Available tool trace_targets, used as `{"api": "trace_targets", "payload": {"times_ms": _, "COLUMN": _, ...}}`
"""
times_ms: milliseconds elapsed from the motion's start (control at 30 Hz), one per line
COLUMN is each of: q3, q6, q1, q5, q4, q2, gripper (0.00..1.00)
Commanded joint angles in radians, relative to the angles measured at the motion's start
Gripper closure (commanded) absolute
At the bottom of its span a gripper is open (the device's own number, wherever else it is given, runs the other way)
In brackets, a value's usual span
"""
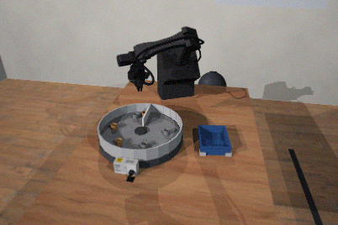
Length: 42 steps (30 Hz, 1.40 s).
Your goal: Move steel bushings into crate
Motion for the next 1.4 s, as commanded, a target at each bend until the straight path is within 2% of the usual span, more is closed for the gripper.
{"api": "trace_targets", "payload": {"times_ms": 0, "q3": 0.032, "q6": -0.007, "q1": -0.031, "q5": -0.018, "q4": -0.014, "q2": 0.005, "gripper": 0.89}}
{"api": "trace_targets", "payload": {"times_ms": 33, "q3": 0.032, "q6": -0.007, "q1": -0.031, "q5": -0.018, "q4": -0.014, "q2": 0.005, "gripper": 0.85}}
{"api": "trace_targets", "payload": {"times_ms": 1367, "q3": 0.032, "q6": -0.007, "q1": -0.031, "q5": -0.018, "q4": -0.014, "q2": 0.005, "gripper": 0.85}}
